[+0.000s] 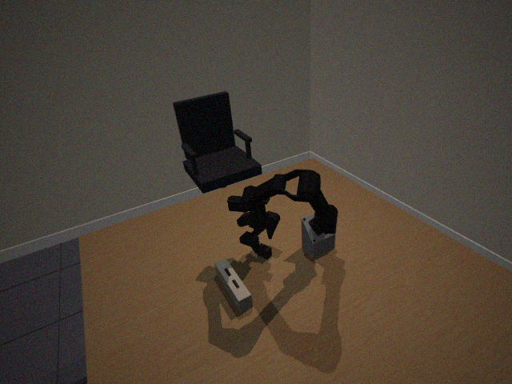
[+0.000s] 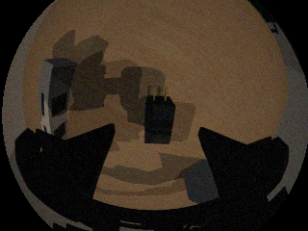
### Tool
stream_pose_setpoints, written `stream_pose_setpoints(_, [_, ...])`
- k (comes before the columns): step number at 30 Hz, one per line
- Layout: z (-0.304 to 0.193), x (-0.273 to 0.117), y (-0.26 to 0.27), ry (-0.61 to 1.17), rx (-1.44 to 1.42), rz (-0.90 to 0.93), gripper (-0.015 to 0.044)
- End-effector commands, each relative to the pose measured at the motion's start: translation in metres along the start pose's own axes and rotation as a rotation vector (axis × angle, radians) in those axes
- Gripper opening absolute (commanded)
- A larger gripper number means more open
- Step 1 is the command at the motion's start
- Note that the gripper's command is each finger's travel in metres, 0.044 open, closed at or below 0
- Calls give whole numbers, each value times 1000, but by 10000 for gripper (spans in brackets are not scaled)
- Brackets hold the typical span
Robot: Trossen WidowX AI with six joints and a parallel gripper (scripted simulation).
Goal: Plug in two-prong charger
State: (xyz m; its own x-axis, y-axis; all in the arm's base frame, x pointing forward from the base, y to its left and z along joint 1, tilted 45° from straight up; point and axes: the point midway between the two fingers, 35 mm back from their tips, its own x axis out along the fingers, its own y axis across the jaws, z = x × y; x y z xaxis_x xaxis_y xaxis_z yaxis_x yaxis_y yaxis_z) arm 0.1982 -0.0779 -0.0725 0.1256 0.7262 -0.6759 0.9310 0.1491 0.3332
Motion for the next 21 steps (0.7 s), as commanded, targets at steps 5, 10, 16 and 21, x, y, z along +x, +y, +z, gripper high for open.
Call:
stream_pose_setpoints(5, [-1,16,0,10,5,0,440])
stream_pose_setpoints(10, [-1,24,0,10,5,0,440])
stream_pose_setpoints(16, [-1,34,-1,11,5,0,440])
stream_pose_setpoints(21, [-1,41,-1,13,5,1,440])
